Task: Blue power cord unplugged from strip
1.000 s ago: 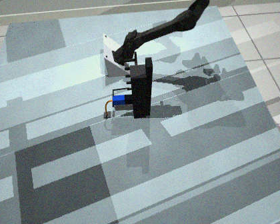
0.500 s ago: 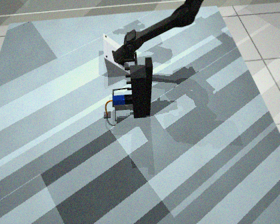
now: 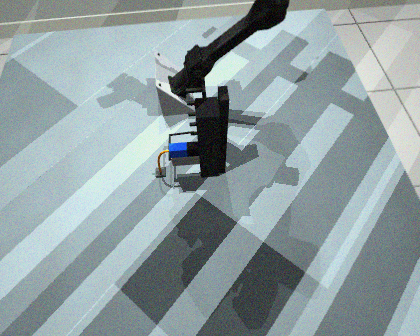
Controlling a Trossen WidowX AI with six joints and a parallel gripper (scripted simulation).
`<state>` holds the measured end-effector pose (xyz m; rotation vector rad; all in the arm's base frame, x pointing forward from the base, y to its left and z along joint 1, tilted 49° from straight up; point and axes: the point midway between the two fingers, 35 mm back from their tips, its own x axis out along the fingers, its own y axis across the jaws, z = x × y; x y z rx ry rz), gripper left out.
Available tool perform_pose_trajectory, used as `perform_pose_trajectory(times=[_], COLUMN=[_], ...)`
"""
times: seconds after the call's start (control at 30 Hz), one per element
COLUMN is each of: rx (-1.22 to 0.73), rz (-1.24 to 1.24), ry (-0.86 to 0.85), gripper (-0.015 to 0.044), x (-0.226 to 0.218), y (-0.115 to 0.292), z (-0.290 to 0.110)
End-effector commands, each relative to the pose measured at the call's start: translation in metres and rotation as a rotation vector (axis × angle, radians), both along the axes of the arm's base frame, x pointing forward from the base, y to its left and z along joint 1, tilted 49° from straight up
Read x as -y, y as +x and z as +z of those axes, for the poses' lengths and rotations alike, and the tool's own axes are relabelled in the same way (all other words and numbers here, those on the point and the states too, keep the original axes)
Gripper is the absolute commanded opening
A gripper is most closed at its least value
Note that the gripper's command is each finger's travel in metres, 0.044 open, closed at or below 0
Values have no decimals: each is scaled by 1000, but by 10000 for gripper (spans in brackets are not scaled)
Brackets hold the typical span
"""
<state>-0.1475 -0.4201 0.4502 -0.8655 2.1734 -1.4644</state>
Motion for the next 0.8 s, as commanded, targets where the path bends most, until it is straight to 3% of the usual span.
perform_pose_trajectory(times=[0.0,0.4,0.77], rx=[87,695,1315], rz=[91,379,210], ry=[7,188,505], gripper=[160,160,160], x=[19,70,21], y=[20,144,260], z=[-23,-176,-312])
